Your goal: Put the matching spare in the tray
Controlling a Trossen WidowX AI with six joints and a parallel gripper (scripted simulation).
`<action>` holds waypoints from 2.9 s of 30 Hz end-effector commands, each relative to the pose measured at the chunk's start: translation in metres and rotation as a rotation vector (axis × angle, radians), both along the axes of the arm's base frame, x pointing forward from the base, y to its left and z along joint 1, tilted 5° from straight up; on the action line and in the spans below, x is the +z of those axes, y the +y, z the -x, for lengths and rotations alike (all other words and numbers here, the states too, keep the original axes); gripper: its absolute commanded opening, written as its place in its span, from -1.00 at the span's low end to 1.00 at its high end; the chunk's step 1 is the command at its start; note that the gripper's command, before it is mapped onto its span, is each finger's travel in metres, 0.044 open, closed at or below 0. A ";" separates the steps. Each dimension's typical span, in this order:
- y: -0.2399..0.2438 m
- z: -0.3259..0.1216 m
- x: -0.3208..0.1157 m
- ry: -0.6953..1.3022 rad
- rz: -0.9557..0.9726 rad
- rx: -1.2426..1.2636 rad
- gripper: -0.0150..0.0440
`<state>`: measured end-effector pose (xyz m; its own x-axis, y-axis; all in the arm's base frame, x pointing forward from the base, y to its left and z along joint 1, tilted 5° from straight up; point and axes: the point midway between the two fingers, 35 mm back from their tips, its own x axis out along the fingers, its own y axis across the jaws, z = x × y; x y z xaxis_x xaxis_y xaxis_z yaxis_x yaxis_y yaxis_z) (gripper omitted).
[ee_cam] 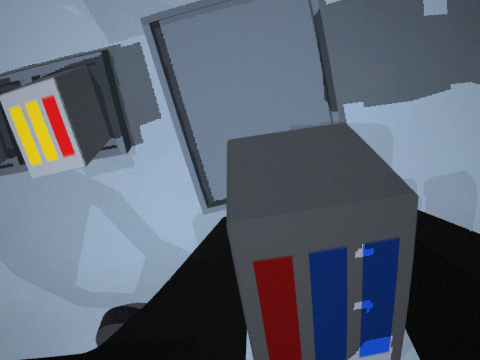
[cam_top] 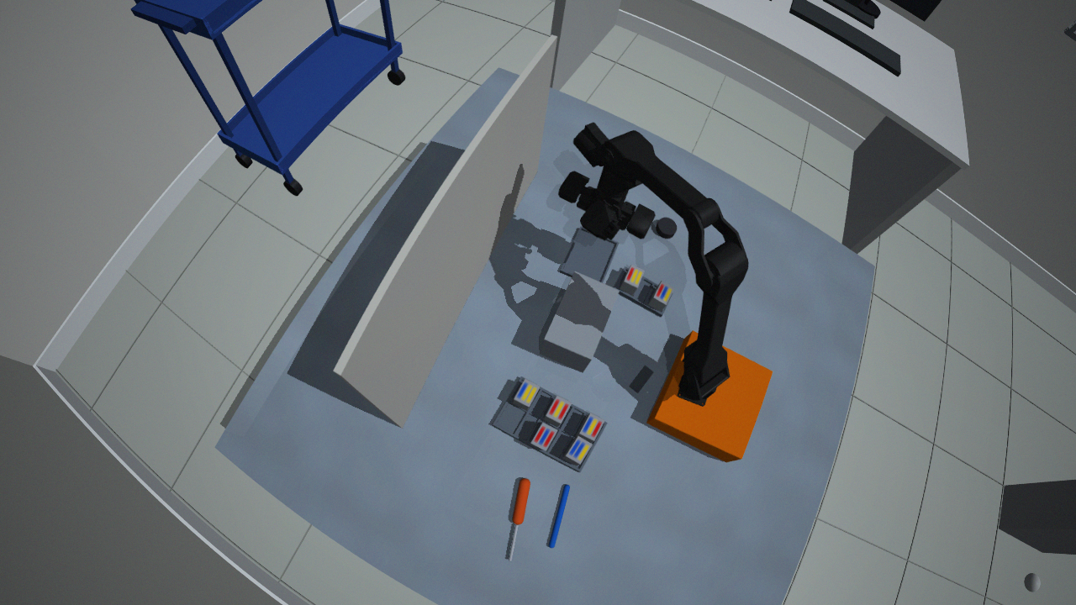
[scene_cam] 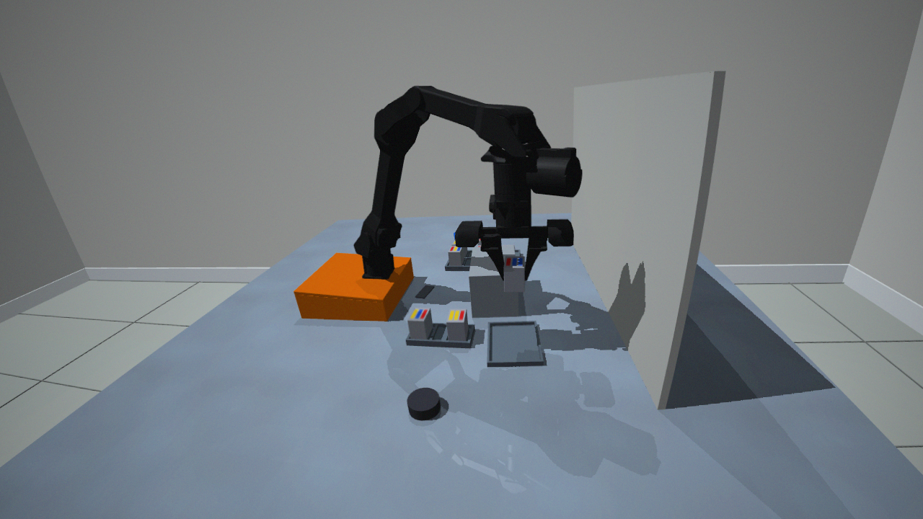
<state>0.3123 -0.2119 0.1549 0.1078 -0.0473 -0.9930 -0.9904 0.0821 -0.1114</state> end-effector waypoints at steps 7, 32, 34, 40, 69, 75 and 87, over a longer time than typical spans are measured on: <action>0.000 -0.002 -0.009 -0.001 -0.003 0.003 -0.49; -0.002 -0.006 -0.030 -0.001 -0.003 0.003 -0.49; -0.002 -0.006 -0.032 -0.001 -0.003 0.003 -0.49; -0.003 -0.007 -0.037 -0.001 -0.003 0.003 -0.49; -0.003 -0.009 -0.062 -0.001 -0.003 0.003 -0.49; -0.003 -0.009 -0.068 -0.001 -0.003 0.003 -0.49; -0.003 -0.010 -0.078 -0.001 -0.003 0.003 -0.49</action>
